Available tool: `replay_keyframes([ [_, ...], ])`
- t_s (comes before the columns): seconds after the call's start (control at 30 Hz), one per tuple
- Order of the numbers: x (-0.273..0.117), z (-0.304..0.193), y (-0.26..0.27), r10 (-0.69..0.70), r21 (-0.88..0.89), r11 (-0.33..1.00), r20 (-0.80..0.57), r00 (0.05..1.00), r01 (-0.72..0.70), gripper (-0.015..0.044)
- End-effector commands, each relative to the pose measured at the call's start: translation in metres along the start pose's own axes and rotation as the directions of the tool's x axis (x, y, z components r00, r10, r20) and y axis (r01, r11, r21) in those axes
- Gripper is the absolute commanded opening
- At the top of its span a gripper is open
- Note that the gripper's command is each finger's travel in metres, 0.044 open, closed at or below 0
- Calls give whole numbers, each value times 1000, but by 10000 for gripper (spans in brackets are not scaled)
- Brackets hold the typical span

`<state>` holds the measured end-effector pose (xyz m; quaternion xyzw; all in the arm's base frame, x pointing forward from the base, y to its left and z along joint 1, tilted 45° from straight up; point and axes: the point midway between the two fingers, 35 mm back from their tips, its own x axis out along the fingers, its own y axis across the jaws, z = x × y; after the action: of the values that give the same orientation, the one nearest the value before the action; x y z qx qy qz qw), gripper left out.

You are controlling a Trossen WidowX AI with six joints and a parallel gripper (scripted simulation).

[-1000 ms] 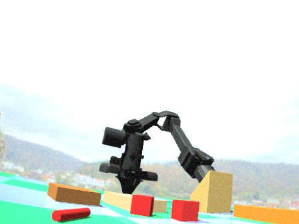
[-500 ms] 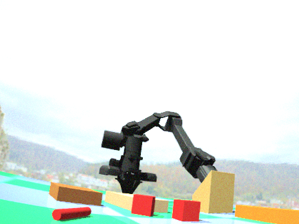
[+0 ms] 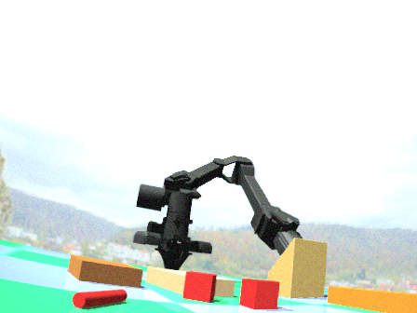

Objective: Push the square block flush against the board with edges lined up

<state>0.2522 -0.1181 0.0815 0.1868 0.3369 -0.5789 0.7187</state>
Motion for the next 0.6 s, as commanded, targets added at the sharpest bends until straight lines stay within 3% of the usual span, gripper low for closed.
replay_keyframes([
  [0.0,-2,8,1,9,4,1000,2,1000,-9,0],
  [0.17,-2,7,0,0,2,1000,2,1000,0,0],
  [0.33,-55,7,-2,8,4,1000,3,1000,-8,0],
  [0.57,-53,2,6,11,5,1000,-1,1000,-11,0],
])
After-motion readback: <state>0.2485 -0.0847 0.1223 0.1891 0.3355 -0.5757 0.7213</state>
